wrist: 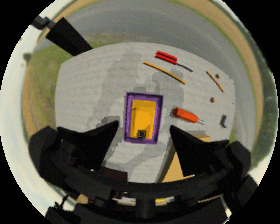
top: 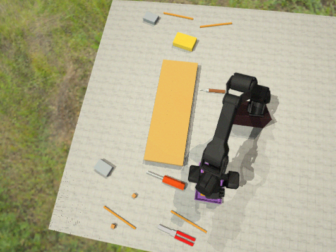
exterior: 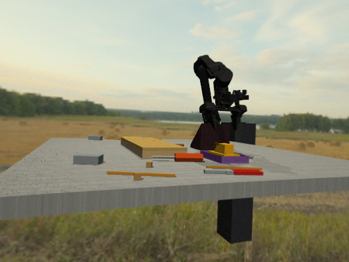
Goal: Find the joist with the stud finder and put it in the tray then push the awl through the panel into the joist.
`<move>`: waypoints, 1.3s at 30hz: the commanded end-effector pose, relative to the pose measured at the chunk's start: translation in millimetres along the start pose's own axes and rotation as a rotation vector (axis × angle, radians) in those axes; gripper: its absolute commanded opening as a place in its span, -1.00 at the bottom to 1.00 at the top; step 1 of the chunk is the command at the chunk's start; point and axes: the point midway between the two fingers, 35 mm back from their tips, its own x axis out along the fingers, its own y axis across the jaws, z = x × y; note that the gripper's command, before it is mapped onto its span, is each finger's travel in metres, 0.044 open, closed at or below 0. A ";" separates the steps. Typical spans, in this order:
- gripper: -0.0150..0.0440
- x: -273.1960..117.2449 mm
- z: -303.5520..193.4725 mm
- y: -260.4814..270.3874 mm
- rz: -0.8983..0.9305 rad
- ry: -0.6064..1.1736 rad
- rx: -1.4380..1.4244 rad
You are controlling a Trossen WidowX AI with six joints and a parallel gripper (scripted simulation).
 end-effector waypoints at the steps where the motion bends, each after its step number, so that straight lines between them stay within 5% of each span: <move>1: 1.00 -1.5 -2.0 -2.1 -0.001 0.000 0.009; 14: 1.00 -67.6 -202.9 -99.8 -0.058 0.044 0.667; 27: 1.00 -69.3 -410.3 -39.3 -0.143 0.222 1.357; 39: 1.00 -64.4 -446.6 -0.7 -0.174 0.297 1.533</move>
